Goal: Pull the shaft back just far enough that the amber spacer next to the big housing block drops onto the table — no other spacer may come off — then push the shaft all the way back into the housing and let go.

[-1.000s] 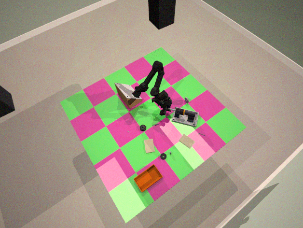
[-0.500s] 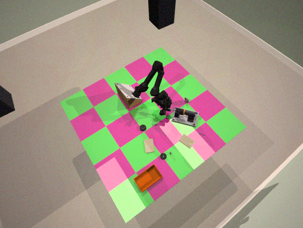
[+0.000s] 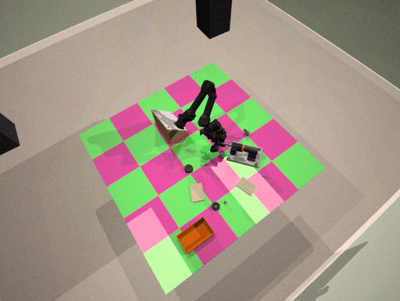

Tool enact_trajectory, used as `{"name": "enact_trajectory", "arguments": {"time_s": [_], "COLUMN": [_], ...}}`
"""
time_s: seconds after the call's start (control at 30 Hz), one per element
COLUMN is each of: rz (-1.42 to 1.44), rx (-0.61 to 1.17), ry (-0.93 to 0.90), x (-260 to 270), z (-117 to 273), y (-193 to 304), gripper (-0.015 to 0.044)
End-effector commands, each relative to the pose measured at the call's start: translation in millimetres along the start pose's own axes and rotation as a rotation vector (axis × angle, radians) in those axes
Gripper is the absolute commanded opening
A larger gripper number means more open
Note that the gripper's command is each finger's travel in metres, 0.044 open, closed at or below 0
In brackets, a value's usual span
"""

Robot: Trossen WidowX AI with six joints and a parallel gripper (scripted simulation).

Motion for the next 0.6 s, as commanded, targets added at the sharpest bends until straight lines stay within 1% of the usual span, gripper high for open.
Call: {"name": "enact_trajectory", "arguments": {"time_s": [0.0,0.57], "rz": [0.006,0.006], "rx": [0.0,0.0], "ry": [-0.002,-0.002], "x": [0.1,-0.1], "z": [0.7,2.0], "y": [0.3,1.6], "gripper": [0.0,0.0]}}
Point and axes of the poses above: the point midway between the two fingers, 35 mm back from their tips, its own z axis back along the fingers, its own x axis across the jaws, y = z × x, the point moved 10 cm from there along z, back along the fingers, and after that the axes turned 9 degrees about -z, right-handed, at the moved point
